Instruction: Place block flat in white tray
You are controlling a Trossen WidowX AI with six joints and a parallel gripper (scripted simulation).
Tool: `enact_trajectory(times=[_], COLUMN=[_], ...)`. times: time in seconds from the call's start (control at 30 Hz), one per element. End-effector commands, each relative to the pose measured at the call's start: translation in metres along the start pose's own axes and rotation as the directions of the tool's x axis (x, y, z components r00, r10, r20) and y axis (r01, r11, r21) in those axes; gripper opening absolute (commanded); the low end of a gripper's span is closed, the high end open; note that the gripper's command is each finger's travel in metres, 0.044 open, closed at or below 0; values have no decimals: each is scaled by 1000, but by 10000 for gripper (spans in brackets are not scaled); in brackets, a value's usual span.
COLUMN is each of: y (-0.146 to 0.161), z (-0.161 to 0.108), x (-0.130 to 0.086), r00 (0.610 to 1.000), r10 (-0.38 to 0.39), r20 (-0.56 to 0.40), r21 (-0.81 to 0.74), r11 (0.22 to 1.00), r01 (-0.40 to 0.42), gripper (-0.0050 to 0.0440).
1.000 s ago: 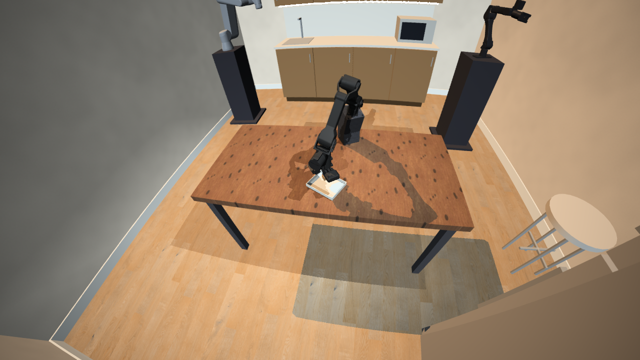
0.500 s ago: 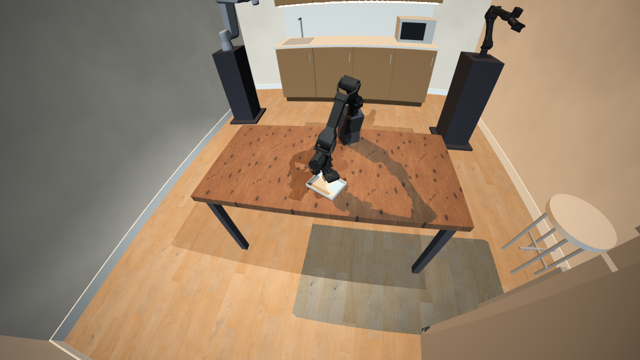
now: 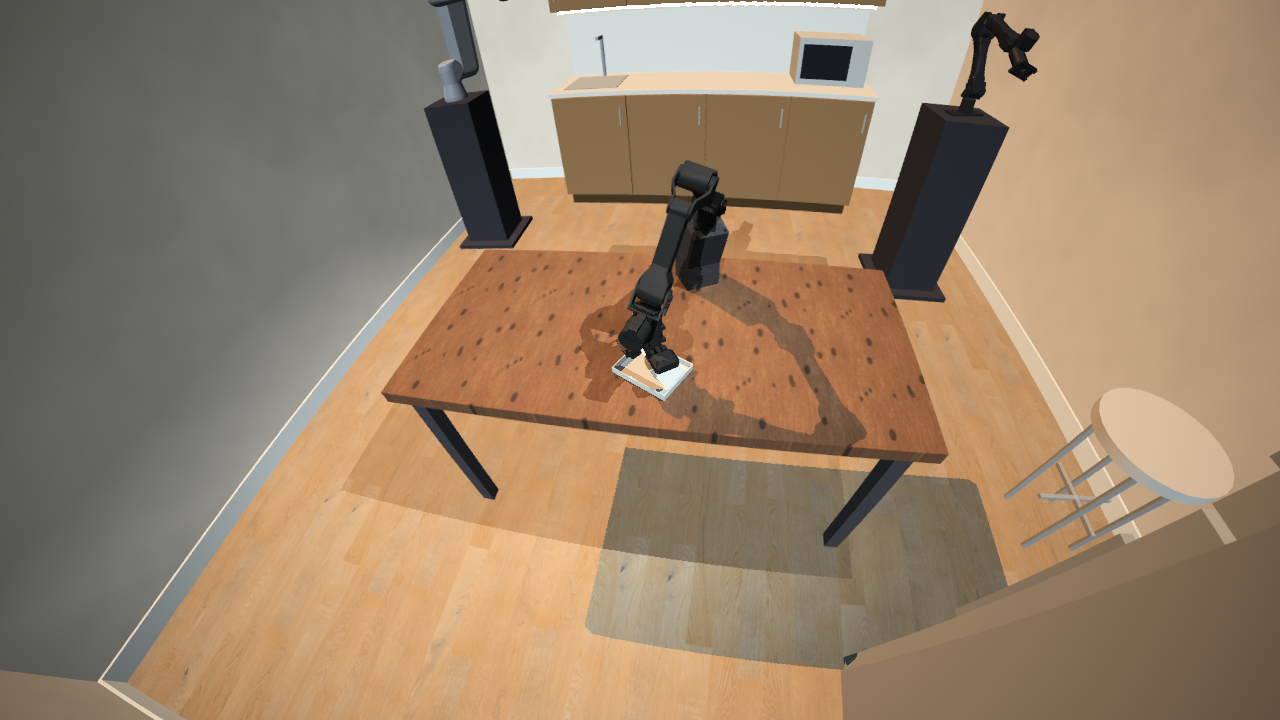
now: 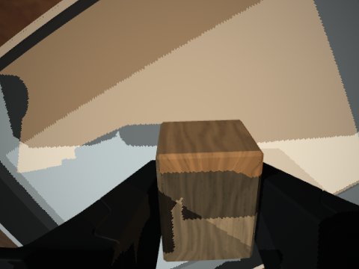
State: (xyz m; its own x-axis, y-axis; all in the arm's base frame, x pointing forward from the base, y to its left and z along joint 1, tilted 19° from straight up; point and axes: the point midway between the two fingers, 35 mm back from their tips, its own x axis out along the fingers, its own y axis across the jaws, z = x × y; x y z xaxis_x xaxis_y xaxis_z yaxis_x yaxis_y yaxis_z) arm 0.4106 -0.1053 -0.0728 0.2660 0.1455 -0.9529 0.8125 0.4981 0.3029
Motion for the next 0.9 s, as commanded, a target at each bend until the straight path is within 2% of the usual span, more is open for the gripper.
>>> enact_trajectory(times=[0.0,0.87], y=[9,10], z=[7,8], x=[-2,3], r00=[1000,1000], r10=[21,21], r20=[22,22], r21=[-5,-5], r11=[1000,1000], r01=[-21,-21], gripper=[0,0])
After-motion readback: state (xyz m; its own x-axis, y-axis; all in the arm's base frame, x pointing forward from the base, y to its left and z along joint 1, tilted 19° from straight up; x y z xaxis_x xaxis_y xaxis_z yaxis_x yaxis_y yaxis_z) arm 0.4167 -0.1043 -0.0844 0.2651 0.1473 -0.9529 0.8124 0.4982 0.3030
